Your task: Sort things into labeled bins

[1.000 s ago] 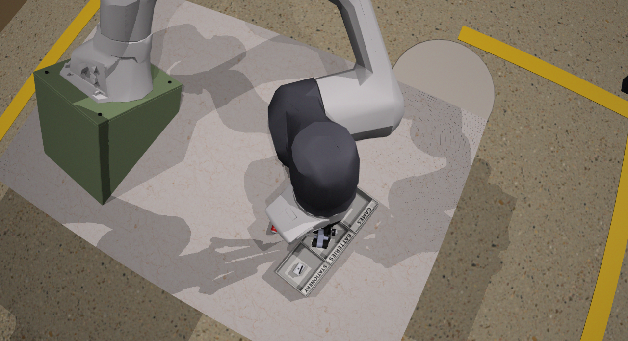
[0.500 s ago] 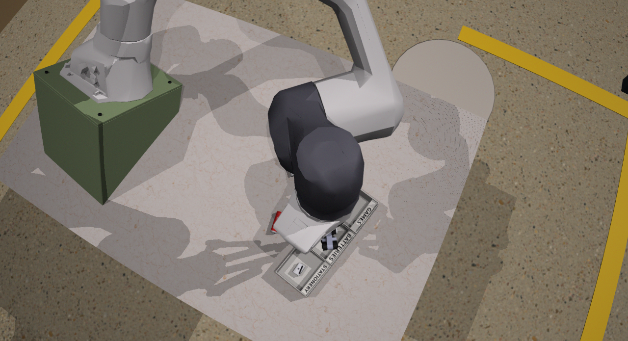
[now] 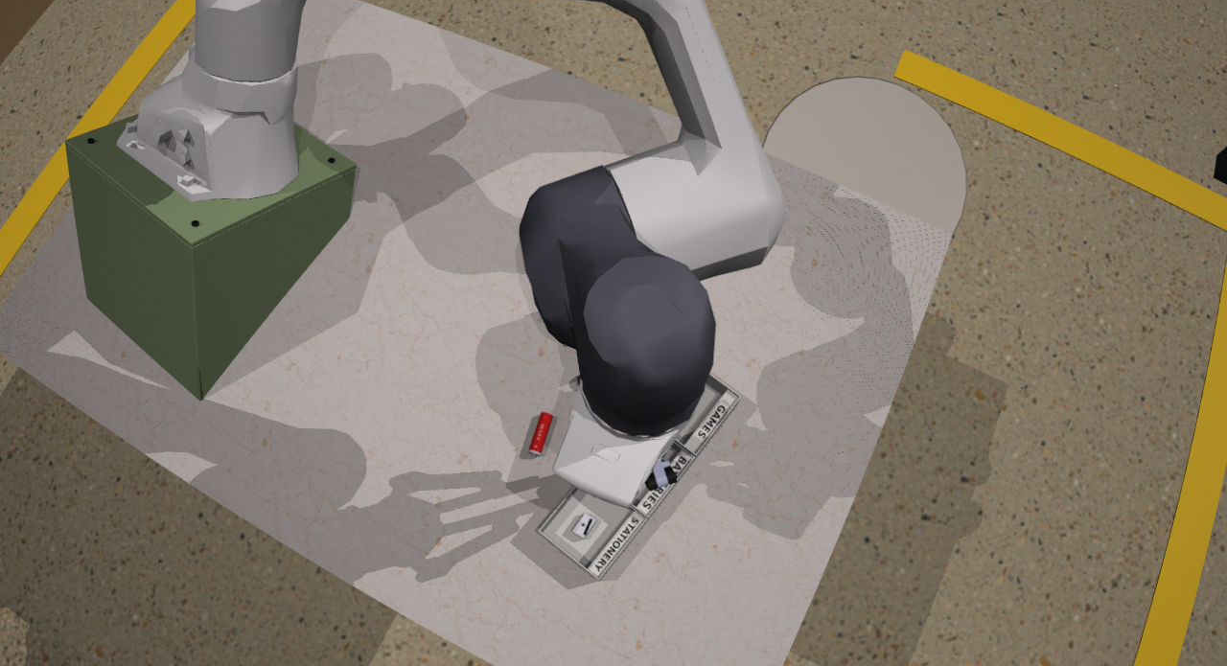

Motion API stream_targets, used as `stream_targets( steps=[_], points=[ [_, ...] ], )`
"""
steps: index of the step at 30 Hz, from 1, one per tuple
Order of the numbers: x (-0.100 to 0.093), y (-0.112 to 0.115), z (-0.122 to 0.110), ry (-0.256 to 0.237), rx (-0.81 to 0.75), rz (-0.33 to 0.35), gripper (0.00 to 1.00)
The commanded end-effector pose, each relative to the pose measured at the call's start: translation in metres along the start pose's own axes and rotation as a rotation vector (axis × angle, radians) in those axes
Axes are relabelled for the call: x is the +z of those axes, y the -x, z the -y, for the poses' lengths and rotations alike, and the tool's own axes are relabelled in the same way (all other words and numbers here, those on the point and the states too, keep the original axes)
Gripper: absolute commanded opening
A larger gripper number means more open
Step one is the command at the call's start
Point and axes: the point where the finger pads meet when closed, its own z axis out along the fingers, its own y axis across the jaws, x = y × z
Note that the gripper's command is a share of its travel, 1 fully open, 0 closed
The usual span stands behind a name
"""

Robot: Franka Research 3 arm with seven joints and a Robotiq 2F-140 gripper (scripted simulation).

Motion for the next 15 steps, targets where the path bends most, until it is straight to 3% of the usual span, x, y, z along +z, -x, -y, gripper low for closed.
stream_targets(
  steps=[1,15],
  points=[
    [-0.0003,-0.0017,0.0020,-0.002,-0.157,0.003,0.05],
    [-0.0003,-0.0016,0.0031,0.003,-0.385,0.005,0.05]
  ],
)
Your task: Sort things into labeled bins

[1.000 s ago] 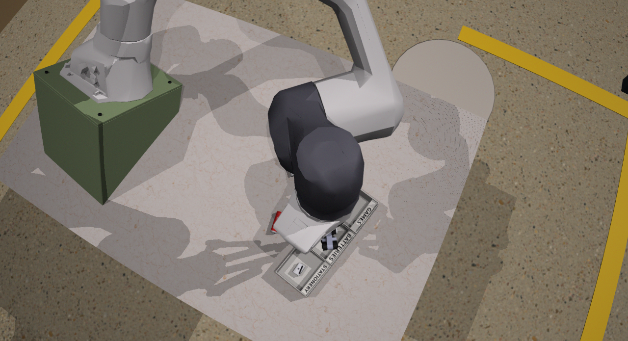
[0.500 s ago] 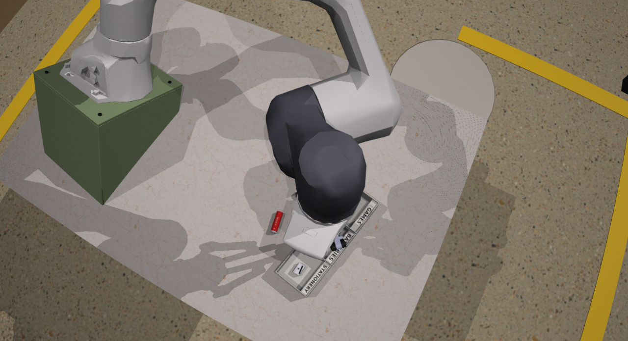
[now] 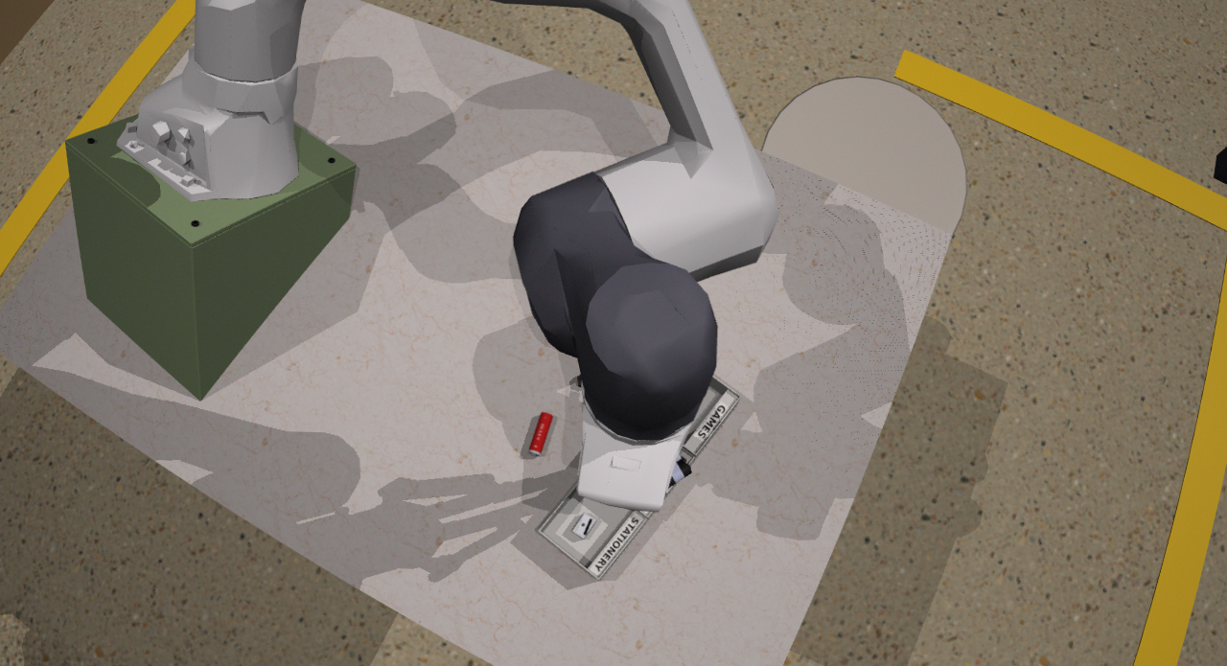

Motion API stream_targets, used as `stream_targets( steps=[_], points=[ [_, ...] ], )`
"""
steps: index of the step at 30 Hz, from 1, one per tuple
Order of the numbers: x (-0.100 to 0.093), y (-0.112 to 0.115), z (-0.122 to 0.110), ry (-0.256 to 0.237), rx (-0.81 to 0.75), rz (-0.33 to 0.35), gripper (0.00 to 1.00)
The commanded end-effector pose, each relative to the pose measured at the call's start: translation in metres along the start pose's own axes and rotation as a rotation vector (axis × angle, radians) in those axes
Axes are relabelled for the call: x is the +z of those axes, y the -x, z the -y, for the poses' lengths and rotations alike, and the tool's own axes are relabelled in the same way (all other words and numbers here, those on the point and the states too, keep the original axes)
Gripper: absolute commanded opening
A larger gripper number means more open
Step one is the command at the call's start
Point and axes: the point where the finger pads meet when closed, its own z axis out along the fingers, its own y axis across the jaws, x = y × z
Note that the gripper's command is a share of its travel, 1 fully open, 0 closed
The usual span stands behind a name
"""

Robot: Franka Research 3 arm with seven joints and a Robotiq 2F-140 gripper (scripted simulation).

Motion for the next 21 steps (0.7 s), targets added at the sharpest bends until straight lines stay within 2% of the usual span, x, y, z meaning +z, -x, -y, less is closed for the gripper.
stream_targets(
  steps=[1,10,21],
  points=[
    [-0.0006,-0.0021,0.0024,-0.009,-0.157,0.003,0.05],
    [-0.0006,-0.0024,0.0027,-0.017,-0.307,0.006,0.05],
    [-0.0006,-0.0021,0.0025,-0.017,-0.315,0.006,0.05]
  ],
)
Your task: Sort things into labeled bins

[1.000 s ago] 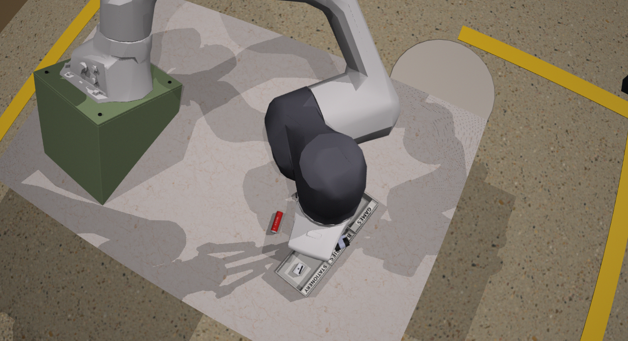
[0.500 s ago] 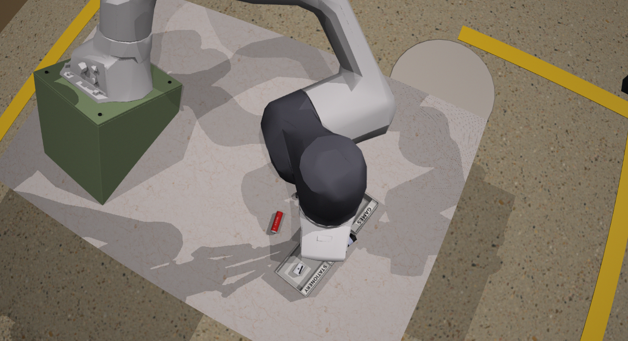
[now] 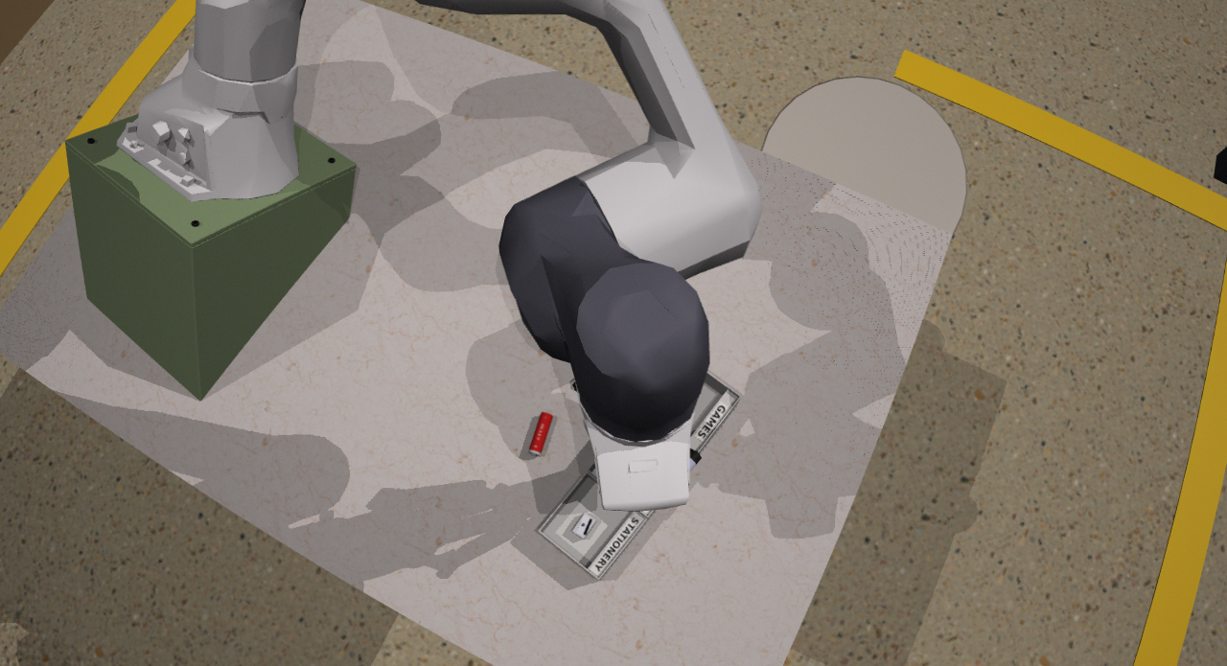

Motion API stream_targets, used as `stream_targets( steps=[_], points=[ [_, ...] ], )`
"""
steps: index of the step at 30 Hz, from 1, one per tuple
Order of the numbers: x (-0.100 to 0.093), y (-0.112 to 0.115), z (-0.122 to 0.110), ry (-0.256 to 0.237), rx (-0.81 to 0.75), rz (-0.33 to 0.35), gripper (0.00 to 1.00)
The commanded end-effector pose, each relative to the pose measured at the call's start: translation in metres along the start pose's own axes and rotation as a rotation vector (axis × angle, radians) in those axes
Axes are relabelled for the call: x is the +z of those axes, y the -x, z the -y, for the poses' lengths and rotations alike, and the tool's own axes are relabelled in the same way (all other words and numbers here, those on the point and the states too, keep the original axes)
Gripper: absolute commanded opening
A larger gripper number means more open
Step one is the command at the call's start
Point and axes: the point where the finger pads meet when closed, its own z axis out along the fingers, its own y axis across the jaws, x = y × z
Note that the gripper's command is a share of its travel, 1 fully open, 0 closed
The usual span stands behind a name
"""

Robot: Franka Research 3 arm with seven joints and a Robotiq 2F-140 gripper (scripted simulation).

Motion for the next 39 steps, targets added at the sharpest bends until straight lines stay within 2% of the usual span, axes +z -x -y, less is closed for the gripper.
stream_targets(
  steps=[1,14,39],
  points=[
    [0.000,-0.001,0.001,-0.006,-0.046,-0.002,0.05],
    [0.000,0.000,0.001,-0.006,-0.046,-0.002,0.05],
    [0.046,0.000,0.001,-0.006,-0.046,-0.002,0.05]
  ],
)
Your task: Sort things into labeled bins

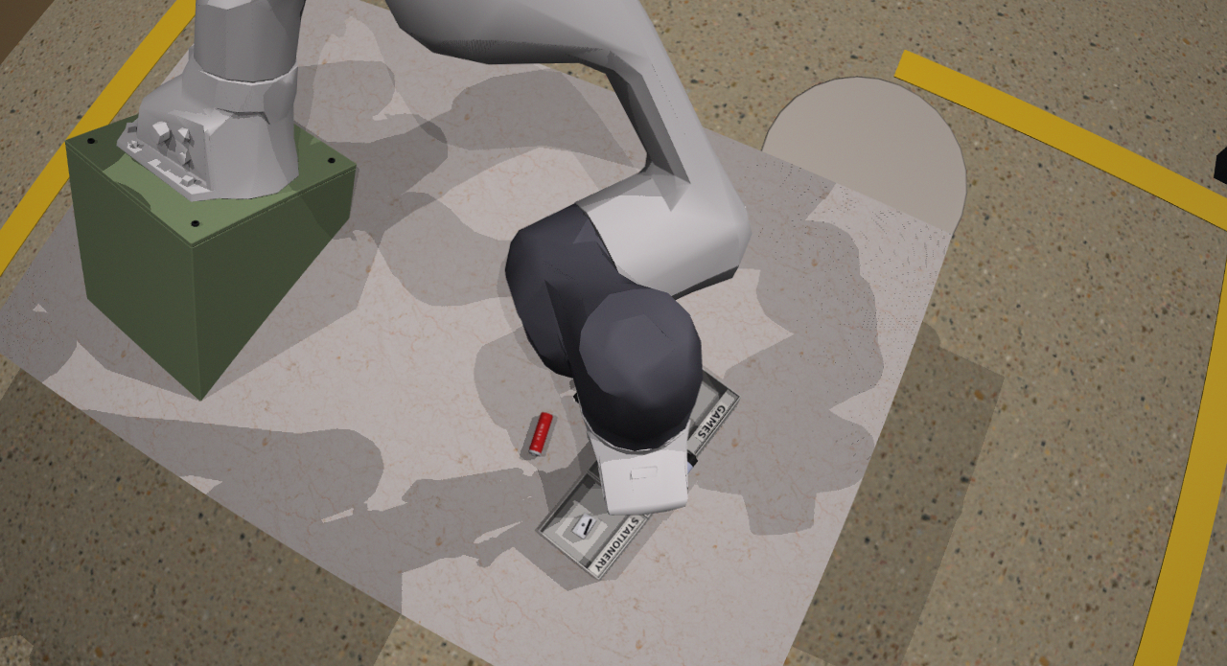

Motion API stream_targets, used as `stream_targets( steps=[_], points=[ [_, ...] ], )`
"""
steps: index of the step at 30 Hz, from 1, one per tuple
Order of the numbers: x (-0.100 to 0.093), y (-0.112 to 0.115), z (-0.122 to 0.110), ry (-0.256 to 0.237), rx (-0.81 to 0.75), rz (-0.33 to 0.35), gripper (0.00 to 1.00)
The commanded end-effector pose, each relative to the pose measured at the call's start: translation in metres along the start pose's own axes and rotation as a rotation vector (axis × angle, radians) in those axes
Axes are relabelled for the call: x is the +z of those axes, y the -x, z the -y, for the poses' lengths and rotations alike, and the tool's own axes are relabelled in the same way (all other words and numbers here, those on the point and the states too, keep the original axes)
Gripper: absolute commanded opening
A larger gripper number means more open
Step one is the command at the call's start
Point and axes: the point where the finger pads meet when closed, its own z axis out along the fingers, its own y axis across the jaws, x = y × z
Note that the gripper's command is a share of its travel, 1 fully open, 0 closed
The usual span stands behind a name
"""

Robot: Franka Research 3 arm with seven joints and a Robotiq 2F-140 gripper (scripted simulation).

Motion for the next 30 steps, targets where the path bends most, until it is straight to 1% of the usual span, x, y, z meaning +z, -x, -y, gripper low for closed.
stream_targets(
  steps=[1,5,17,18,30],
  points=[
    [0.0063,-0.0026,0.0037,-0.010,-0.006,-0.008,0.05],
    [0.0097,-0.0028,0.0041,-0.010,-0.006,-0.008,0.05],
    [0.0097,-0.0033,0.0049,-0.010,-0.006,-0.008,0.05],
    [0.0097,-0.0033,0.0049,-0.010,-0.006,-0.008,0.17],
    [0.0097,-0.0033,0.0049,-0.010,-0.006,-0.008,0.17]
  ],
)
